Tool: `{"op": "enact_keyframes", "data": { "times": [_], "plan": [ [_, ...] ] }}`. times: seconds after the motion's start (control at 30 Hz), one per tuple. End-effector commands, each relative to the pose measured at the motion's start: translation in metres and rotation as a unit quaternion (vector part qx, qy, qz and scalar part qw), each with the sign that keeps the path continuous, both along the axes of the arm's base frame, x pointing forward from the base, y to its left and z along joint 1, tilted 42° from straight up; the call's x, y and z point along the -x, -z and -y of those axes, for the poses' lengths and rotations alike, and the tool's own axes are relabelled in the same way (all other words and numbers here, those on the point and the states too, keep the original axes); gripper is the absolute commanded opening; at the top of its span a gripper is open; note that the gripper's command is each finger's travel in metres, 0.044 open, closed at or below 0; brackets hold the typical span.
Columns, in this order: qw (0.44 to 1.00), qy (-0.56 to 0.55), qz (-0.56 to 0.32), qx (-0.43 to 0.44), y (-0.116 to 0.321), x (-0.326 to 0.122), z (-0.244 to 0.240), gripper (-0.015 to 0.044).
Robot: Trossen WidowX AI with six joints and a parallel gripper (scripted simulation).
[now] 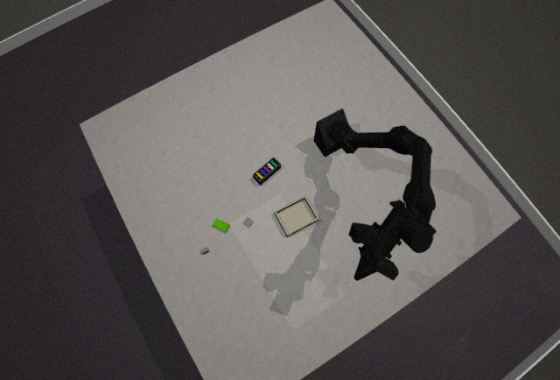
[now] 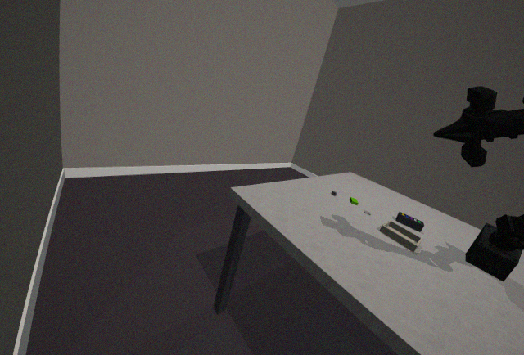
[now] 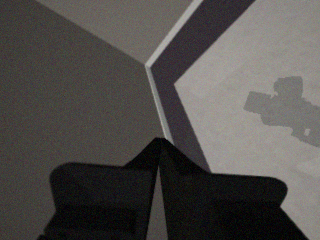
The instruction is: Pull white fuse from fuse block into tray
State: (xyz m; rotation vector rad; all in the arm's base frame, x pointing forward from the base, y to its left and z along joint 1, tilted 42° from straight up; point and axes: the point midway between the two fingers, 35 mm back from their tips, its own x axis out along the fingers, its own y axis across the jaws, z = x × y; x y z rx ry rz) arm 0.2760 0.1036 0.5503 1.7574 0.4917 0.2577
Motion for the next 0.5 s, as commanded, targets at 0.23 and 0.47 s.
{"op": "enact_keyframes", "data": {
  "times": [0.23, 0.47],
  "plan": [
    [0.996, 0.006, -0.052, 0.074, 0.057, -0.045, 0.007, 0.0066],
    [0.98, 0.004, -0.143, 0.137, 0.144, -0.098, 0.03, 0.0066]
  ]
}}
